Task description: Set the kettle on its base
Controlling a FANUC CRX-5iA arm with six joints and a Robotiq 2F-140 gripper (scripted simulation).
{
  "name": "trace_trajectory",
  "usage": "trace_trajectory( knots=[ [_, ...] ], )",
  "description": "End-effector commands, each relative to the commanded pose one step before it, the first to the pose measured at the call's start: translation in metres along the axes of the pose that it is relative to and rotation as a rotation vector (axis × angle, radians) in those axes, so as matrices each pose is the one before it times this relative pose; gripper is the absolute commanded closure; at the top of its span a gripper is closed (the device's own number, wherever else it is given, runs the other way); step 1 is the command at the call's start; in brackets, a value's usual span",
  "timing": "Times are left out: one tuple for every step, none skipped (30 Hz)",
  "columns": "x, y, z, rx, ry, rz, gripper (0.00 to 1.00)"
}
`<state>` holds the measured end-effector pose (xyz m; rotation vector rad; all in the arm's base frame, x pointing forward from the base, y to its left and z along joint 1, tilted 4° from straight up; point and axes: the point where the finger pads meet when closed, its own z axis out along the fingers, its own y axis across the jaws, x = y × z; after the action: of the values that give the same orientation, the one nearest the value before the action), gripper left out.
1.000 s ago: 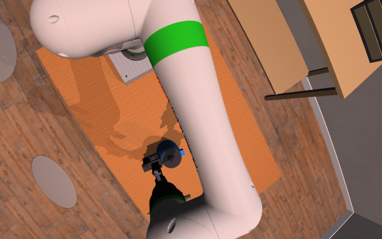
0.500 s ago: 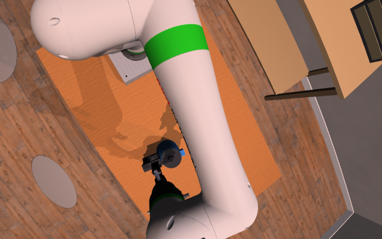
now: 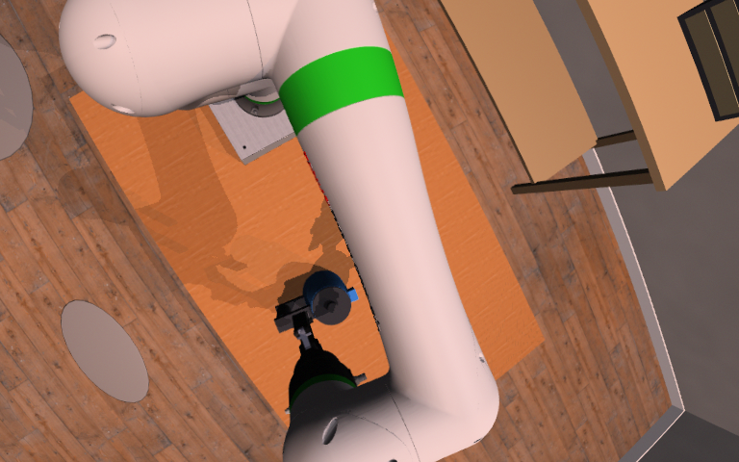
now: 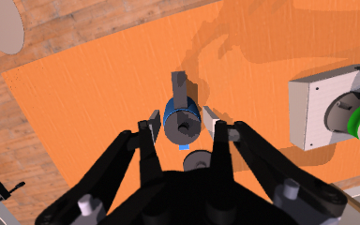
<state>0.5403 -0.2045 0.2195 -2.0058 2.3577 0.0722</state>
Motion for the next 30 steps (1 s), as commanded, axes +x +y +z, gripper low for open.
trace_trajectory(
  knots=[
    [0.00003, -0.00011, -0.00024, 0.00047, 0.00013, 0.0, 0.53],
    [0.0, 0.0, 0.0, 0.0, 0.0, 0.0, 0.53],
    [0.0, 0.0, 0.0, 0.0, 0.0, 0.0, 0.53],
    [0.0, 0.0, 0.0, 0.0, 0.0, 0.0, 0.53],
    [0.0, 0.0, 0.0, 0.0, 0.0, 0.0, 0.53],
    [0.0, 0.0, 0.0, 0.0, 0.0, 0.0, 0.53],
    [0.0, 0.0, 0.0, 0.0, 0.0, 0.0, 0.53],
    [0.0, 0.0, 0.0, 0.0, 0.0, 0.0, 0.53],
    [0.0, 0.0, 0.0, 0.0, 0.0, 0.0, 0.53],
    [0.0, 0.0, 0.0, 0.0, 0.0, 0.0, 0.53],
    [0.0, 0.0, 0.0, 0.0, 0.0, 0.0, 0.53],
    [0.0, 0.0, 0.0, 0.0, 0.0, 0.0, 0.53],
    [0.0, 0.0, 0.0, 0.0, 0.0, 0.0, 0.53],
    [0.0, 0.0, 0.0, 0.0, 0.0, 0.0, 0.53],
    [0.0, 0.0, 0.0, 0.0, 0.0, 0.0, 0.53],
    [0.0, 0.0, 0.0, 0.0, 0.0, 0.0, 0.53],
    [0.0, 0.0, 0.00001, 0.0, 0.0, 0.0, 0.53],
    [0.0, 0.0, 0.00008, 0.0, 0.0, 0.0, 0.53],
    [0.0, 0.0, 0.00021, 0.0, 0.0, 0.0, 0.53],
    [0.0, 0.0, 0.00039, 0.0, 0.0, 0.0, 0.53],
    [0.0, -0.00001, 0.00062, 0.0, 0.0, 0.0, 0.53],
    [0.0, -0.00001, 0.00087, 0.0, 0.0, 0.0, 0.53],
    [0.0, -0.00001, 0.00115, 0.0, 0.0, 0.0, 0.53],
    [0.0, 0.0, 0.00144, 0.0, 0.0, 0.0, 0.53],
    [0.0, 0.0, 0.00175, 0.0, 0.0, 0.0, 0.53],
    [0.0, 0.00001, 0.00206, 0.0, 0.0, 0.0, 0.53],
    [0.0, -0.00001, 0.00241, 0.0, 0.0, 0.0, 0.53],
    [0.0, -0.00001, 0.00274, 0.0, 0.0, 0.0, 0.53],
    [0.0, 0.0, 0.0, 0.0, 0.0, 0.0, 0.53],
    [0.0, 0.0, 0.0, 0.0, 0.0, 0.0, 0.53]
  ],
)
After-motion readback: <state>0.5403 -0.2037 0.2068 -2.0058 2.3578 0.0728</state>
